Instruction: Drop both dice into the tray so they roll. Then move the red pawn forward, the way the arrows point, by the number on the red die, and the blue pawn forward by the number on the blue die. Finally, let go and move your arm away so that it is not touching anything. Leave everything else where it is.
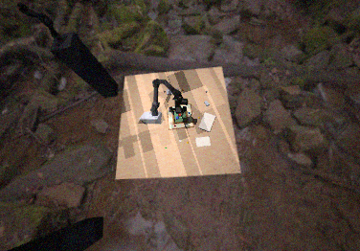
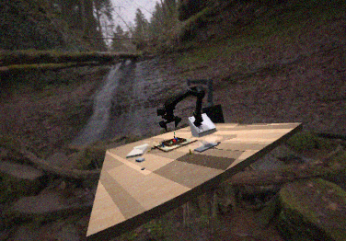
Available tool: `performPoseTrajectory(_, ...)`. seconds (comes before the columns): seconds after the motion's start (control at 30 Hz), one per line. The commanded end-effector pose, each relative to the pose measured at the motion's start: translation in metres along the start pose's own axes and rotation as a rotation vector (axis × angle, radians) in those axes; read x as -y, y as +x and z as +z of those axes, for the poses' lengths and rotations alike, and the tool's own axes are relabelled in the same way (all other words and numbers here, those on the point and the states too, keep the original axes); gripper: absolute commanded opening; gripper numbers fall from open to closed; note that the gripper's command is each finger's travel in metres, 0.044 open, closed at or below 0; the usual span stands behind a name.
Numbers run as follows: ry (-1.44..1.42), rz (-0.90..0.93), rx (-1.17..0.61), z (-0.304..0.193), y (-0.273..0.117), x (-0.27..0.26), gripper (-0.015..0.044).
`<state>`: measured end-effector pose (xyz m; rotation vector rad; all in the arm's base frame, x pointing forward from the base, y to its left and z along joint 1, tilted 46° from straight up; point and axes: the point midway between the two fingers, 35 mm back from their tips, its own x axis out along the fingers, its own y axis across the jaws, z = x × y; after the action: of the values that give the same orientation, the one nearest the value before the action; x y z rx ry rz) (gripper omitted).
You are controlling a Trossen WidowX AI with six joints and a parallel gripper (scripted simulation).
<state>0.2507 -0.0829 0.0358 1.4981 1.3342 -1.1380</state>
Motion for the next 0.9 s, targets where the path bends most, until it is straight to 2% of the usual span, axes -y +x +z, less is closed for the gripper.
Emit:
performPoseTrajectory(0.0, -0.006, 0.004, -0.237, 0.001, 0.01, -0.019, 0.044)
performPoseTrajectory(0.17, 0.012, 0.082, -0.515, 0.009, 0.018, -0.046, 0.044)
performPoseTrajectory(0.23, 0.013, 0.087, -0.525, 0.01, 0.019, -0.047, 0.044)
performPoseTrajectory(0.27, 0.01, 0.054, -0.444, 0.008, 0.018, -0.039, 0.044)
performPoseTrajectory(0.3, 0.01, 0.054, -0.444, 0.008, 0.018, -0.039, 0.044)
performPoseTrajectory(0.4, -0.085, 0.077, -0.447, 0.019, 0.028, -0.03, 0.0361)
performPoseTrajectory(0.6, -0.478, 0.187, -0.458, 0.053, 0.068, 0.011, 0.0204)
performPoseTrajectory(0.73, -0.727, 0.273, -0.459, 0.065, 0.09, 0.041, 0.02)
performPoseTrajectory(0.87, -0.769, 0.288, -0.458, 0.066, 0.094, 0.047, 0.02)
